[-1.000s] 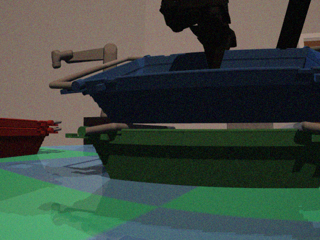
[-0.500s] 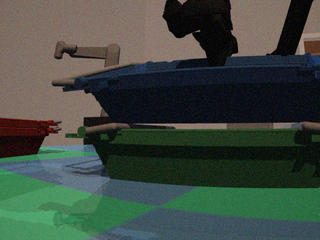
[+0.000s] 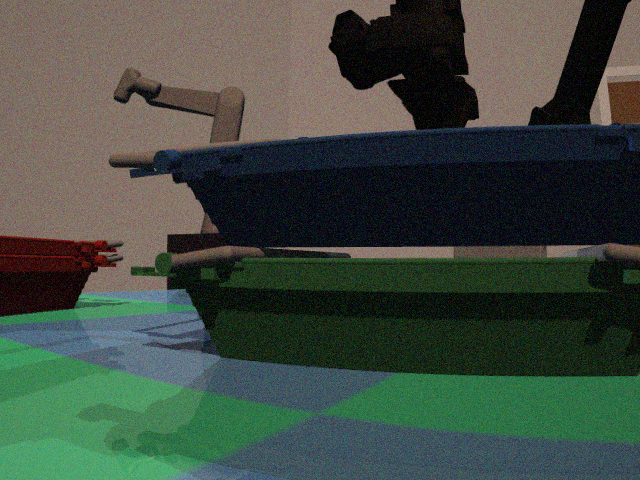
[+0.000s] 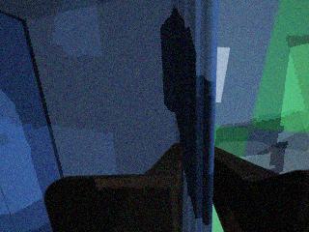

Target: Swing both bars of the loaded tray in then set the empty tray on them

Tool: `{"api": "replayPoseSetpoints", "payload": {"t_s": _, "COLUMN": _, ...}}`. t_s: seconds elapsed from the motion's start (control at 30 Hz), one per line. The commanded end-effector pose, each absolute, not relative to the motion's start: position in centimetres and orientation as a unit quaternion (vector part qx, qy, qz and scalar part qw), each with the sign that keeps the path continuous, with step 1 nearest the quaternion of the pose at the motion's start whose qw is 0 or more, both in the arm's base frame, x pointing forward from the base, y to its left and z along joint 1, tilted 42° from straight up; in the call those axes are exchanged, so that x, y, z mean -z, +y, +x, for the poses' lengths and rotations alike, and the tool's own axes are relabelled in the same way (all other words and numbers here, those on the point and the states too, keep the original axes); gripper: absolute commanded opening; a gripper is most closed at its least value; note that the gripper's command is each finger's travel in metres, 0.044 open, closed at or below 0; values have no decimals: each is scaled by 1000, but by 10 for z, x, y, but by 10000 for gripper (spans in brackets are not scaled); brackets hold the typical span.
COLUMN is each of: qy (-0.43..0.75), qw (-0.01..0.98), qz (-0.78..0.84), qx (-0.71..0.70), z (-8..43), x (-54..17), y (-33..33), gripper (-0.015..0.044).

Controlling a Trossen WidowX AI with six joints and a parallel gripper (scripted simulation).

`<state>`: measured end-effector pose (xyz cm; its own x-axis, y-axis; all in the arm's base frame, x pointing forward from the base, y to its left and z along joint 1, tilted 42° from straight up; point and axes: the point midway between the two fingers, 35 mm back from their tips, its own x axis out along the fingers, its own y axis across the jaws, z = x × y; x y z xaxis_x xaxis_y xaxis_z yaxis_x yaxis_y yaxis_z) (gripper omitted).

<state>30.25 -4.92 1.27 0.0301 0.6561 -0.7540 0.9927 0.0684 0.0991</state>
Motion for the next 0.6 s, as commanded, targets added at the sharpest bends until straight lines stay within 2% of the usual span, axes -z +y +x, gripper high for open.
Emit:
{"api": "replayPoseSetpoints", "payload": {"t_s": 0.0, "qy": 655, "qw": 334, "qz": 631, "qx": 248, "z": 301, "x": -11, "y": -42, "gripper": 0}}
{"api": "replayPoseSetpoints", "payload": {"t_s": 0.57, "qy": 655, "qw": 334, "qz": 631, "qx": 248, "z": 296, "x": -2, "y": -32, "gripper": 0}}
